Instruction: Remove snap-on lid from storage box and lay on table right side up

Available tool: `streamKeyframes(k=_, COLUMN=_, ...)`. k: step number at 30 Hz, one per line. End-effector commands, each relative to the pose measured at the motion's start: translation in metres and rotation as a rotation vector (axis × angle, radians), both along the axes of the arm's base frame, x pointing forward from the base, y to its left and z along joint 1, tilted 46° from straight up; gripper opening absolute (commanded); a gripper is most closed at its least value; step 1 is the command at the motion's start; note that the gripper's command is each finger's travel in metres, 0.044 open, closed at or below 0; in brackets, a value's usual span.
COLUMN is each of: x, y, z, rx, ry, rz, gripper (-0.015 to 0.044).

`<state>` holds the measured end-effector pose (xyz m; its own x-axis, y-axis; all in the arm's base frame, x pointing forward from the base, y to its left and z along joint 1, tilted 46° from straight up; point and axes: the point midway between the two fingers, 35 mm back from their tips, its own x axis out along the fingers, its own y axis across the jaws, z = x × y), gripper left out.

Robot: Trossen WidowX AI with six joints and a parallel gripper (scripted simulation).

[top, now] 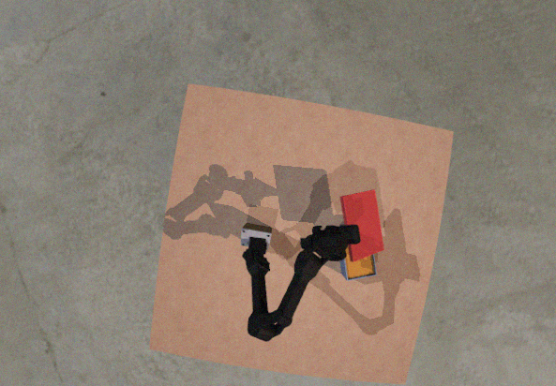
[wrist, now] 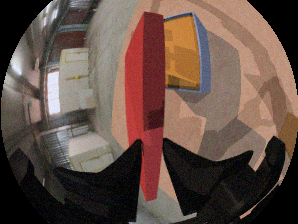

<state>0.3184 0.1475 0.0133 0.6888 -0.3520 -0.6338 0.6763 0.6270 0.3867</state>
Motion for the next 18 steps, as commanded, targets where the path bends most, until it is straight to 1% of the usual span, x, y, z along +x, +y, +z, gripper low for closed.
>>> streamKeyframes(k=1, x=-0.001, y=0.008, z=-0.003, rx=0.008, ry=-0.011, rz=-0.001, gripper=0.0)
streamKeyframes(k=18, x=-0.012, y=0.032, z=-0.025, rx=0.01, ry=-0.011, rz=-0.001, gripper=0.0)
